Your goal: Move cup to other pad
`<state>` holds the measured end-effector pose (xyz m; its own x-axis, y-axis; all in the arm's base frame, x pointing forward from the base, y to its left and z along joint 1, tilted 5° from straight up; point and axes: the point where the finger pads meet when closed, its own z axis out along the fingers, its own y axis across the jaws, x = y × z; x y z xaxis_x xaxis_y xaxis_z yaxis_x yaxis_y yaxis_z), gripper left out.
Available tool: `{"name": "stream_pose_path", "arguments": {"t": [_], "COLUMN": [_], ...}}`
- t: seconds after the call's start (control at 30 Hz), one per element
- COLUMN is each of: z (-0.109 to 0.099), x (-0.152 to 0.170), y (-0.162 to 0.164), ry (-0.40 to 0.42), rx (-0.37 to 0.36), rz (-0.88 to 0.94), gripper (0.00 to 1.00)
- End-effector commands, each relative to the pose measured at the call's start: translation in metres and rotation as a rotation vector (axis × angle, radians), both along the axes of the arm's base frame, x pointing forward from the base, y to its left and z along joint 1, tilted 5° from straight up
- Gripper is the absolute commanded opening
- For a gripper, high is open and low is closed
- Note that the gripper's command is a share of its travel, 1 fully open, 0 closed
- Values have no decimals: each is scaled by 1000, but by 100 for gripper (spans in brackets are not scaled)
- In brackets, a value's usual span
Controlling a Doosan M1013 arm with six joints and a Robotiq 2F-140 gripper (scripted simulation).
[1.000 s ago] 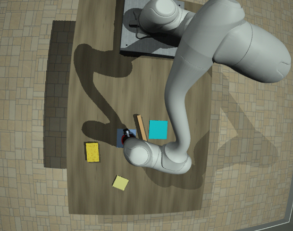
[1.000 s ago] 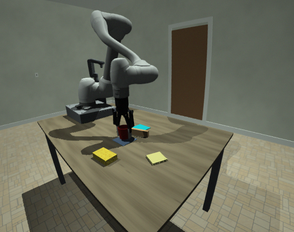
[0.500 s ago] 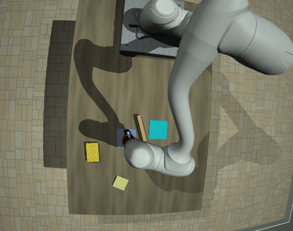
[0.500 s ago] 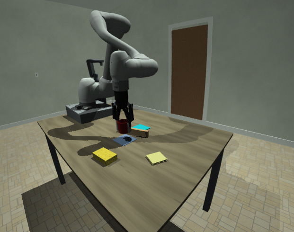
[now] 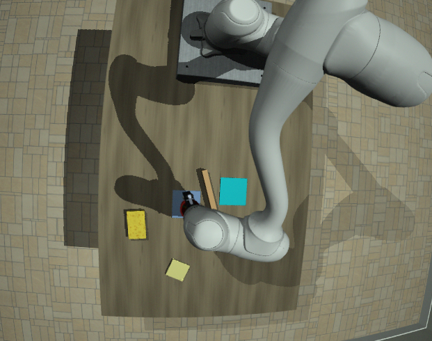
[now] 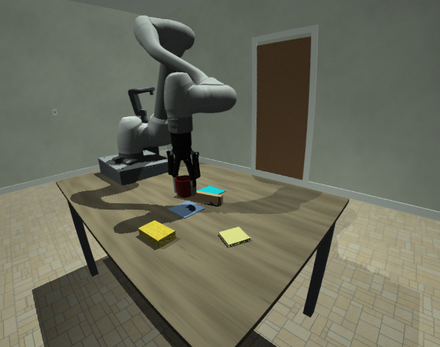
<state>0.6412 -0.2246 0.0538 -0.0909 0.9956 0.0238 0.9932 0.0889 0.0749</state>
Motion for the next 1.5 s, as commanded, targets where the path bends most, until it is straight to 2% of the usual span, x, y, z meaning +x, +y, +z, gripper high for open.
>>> {"name": "stream_pose_path", "arguments": {"t": [0.0, 0.67, 1.23, 1.47], "z": [0, 0, 2, 3], "x": [0, -1, -6, -9], "y": [0, 13, 68, 102], "ry": [0, 0, 0, 0], "rx": [0, 0, 0, 0], "rz": [0, 0, 0, 0], "gripper": [49, 49, 49, 49]}}
